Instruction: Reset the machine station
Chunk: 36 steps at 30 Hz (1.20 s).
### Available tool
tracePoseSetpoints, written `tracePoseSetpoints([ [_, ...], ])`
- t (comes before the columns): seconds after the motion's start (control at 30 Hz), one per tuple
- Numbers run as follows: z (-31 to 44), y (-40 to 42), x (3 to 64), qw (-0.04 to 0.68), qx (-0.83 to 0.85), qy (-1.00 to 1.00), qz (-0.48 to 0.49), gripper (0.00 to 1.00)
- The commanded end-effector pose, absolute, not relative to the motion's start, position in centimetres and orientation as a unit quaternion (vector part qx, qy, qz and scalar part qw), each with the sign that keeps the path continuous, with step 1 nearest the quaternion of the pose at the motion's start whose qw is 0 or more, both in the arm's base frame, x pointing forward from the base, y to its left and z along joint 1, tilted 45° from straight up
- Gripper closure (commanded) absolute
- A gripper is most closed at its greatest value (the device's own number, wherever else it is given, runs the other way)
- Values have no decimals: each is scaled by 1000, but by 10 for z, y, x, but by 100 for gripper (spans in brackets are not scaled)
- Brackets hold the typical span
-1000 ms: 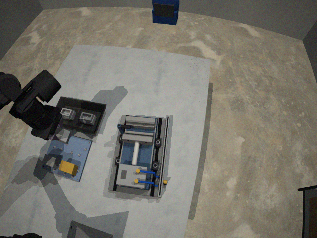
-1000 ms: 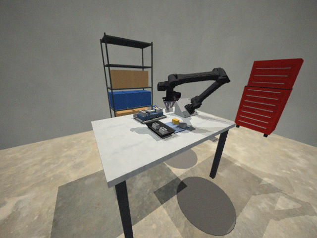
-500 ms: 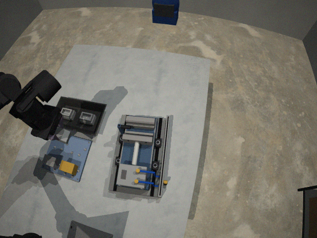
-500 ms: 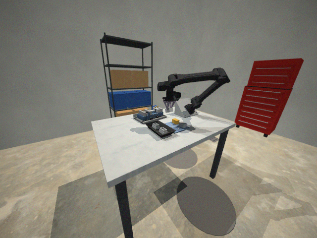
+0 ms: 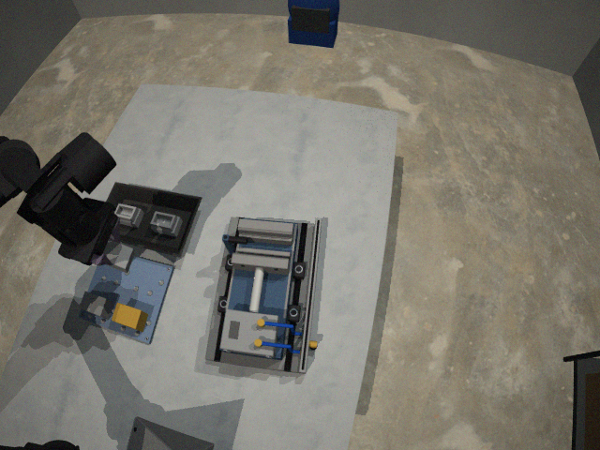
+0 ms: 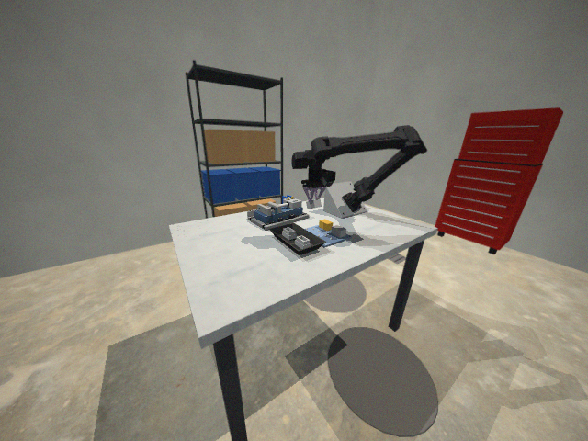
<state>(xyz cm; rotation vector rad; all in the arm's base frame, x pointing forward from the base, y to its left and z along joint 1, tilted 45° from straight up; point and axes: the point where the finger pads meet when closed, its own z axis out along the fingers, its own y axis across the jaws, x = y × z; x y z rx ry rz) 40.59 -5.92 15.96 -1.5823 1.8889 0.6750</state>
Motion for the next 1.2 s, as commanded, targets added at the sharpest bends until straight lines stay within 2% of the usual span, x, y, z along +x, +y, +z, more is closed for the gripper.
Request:
tracePoseSetpoints([
  [0.0, 177, -73, 422, 305, -599, 706, 224, 100],
  [0.7, 179, -62, 423, 272, -617, 711, 203, 100],
  [1.17, 175, -58, 418, 212, -630, 729, 162, 100],
])
